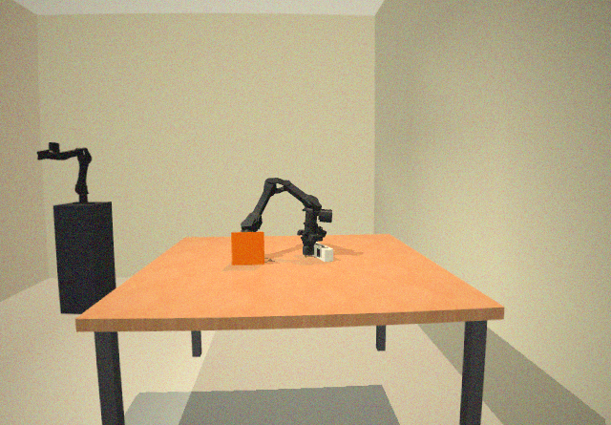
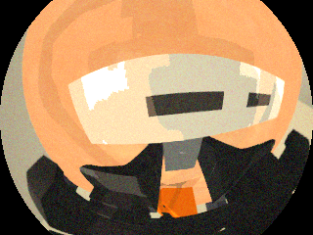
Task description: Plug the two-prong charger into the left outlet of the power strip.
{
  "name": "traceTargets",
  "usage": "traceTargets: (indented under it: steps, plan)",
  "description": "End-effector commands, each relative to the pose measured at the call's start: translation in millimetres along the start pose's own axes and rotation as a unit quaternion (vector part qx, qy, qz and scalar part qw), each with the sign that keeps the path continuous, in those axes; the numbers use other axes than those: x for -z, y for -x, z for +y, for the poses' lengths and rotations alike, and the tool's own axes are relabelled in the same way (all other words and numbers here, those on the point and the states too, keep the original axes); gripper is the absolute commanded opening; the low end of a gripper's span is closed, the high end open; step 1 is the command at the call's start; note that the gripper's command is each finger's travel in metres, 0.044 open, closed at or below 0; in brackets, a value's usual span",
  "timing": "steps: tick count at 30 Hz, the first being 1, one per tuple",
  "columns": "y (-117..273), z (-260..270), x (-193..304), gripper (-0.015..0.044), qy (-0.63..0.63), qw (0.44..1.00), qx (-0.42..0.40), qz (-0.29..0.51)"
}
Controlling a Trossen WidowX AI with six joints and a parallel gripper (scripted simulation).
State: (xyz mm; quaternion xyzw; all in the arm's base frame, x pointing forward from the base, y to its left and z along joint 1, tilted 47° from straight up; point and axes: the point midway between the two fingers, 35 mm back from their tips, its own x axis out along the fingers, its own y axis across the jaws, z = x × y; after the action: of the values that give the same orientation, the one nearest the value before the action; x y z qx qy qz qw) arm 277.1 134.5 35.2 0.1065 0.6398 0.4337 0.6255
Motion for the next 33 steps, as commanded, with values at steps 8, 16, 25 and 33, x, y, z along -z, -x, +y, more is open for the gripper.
traceTargets:
  steps: [8, 16, 25, 33]
  plan:
    - [0.0, 0.0, 0.0, 0.0000, 0.000, 1.000, 0.000, 0.000]
    - [0.0, 0.0, 0.0, 0.0079, 0.000, 1.000, 0.000, 0.000]
    - [0.0, 0.0, 0.0, 0.0315, 0.000, 1.000, 0.000, 0.000]
    - [-0.1, -0.1, 0.8, 0.0440, 0.000, 1.000, 0.000, -0.001]
